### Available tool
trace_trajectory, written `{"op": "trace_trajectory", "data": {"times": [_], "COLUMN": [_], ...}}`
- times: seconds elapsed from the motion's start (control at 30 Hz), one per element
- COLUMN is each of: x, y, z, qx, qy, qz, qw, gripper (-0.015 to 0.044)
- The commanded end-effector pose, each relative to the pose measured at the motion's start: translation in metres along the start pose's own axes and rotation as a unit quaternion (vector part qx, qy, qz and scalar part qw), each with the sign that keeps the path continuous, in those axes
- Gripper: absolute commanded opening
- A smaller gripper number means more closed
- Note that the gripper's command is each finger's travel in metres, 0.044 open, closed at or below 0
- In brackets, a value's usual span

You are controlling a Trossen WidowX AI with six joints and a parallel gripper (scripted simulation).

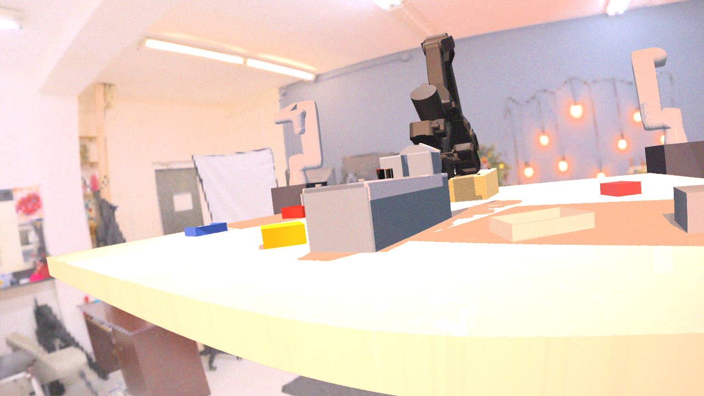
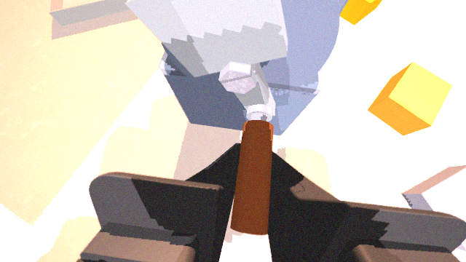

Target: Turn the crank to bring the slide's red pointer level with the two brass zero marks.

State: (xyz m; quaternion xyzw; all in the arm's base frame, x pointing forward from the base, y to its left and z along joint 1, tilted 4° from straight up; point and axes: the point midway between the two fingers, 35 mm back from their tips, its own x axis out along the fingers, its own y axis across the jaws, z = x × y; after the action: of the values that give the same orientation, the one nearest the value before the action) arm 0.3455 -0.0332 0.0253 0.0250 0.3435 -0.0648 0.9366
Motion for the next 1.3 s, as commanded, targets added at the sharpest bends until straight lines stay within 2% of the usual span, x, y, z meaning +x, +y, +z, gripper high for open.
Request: {"op": "trace_trajectory", "data": {"times": [0.0, 1.27], "x": [-0.003, -0.034], "y": [-0.008, -0.011], "z": [0.003, 0.034], "qx": [0.003, 0.002], "qy": [-0.002, -0.003], "qz": [-0.011, -0.011], "qw": [1.000, 1.000], "gripper": [0.0000, 0.0000]}}
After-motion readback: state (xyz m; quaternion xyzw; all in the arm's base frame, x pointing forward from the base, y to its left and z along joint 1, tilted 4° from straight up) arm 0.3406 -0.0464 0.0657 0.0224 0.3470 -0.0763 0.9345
